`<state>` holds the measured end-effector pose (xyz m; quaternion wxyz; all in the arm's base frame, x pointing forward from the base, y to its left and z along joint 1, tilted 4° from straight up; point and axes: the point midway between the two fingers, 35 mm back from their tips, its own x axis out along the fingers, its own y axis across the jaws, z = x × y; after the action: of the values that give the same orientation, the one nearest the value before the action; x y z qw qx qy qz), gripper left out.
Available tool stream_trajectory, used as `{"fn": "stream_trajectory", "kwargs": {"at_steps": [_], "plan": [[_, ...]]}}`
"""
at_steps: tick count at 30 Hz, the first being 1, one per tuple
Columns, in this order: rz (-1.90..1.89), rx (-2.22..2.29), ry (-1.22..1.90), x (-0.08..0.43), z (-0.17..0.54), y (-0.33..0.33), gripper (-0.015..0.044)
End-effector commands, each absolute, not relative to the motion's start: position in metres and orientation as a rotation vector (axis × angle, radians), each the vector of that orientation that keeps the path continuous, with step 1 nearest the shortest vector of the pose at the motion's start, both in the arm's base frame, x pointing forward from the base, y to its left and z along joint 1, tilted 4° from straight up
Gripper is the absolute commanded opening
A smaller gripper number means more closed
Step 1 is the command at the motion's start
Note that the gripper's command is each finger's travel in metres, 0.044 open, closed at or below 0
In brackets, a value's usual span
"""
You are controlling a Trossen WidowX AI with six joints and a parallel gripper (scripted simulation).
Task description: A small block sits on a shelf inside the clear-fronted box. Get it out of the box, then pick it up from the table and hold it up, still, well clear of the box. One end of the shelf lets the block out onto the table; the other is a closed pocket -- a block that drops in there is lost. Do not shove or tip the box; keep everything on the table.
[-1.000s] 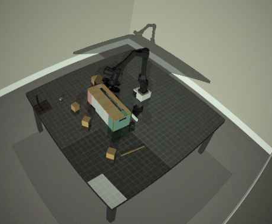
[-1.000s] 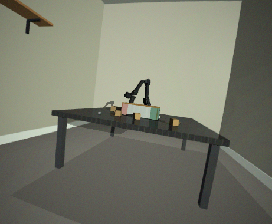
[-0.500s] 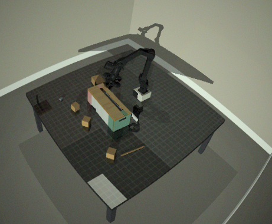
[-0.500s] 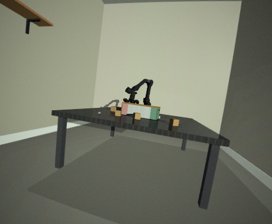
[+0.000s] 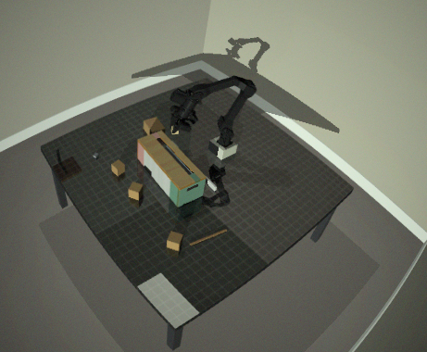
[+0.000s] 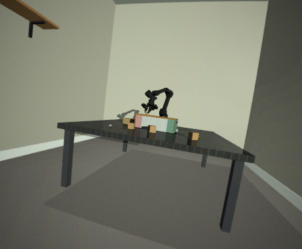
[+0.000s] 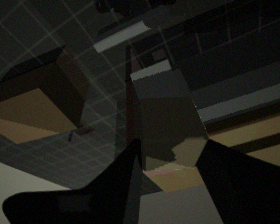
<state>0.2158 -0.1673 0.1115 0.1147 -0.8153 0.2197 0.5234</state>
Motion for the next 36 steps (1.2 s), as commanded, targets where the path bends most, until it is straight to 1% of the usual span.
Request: {"fn": "stream_trajectory", "kwargs": {"at_steps": [1,36], "plan": [[1.446,-2.358,0.740,0.2144,0.1331,-0.1577,0.0000],[1.415,-2.345,0.770,0.2132,0.1400,-0.1535,0.0000]]}}
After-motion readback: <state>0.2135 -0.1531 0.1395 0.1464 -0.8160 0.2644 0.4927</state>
